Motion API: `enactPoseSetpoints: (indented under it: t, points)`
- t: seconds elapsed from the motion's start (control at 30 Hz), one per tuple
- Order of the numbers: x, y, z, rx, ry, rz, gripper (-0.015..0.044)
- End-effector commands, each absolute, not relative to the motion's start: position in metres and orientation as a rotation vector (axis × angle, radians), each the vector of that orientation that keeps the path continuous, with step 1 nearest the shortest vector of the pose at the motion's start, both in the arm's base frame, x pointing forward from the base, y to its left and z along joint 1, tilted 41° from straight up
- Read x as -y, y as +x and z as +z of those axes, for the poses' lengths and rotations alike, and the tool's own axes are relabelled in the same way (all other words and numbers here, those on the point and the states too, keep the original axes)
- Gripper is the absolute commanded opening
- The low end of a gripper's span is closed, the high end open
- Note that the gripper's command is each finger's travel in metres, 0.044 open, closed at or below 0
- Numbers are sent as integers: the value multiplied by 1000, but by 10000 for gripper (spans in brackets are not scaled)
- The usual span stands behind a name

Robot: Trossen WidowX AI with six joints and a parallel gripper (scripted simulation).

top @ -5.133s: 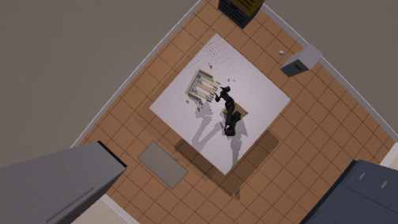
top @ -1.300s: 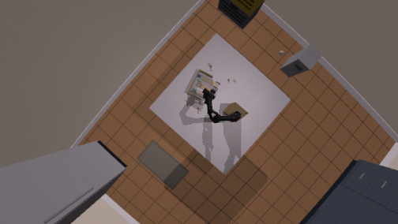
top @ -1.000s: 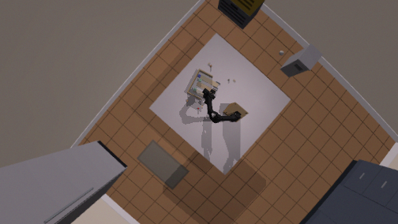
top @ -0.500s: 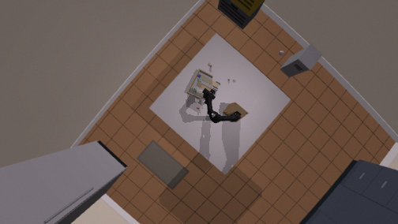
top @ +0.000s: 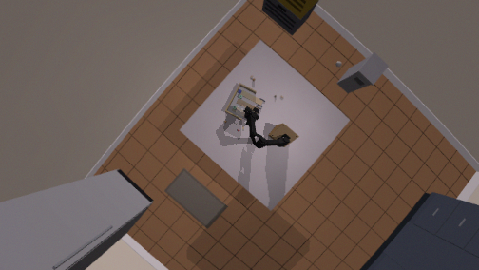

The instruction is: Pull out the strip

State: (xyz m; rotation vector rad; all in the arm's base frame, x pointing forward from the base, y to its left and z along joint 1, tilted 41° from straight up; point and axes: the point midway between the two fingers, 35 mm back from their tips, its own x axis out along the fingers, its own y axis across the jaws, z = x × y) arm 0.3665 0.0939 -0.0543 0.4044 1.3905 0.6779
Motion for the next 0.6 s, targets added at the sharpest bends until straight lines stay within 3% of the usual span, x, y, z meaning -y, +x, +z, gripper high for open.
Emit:
enactPoseSetpoints:
  t: [0.0, 0.57]
  points:
    - [-95, 361, -57, -1394, 404, 680, 0]
    - [-91, 335, -62, -1396, 404, 679, 0]
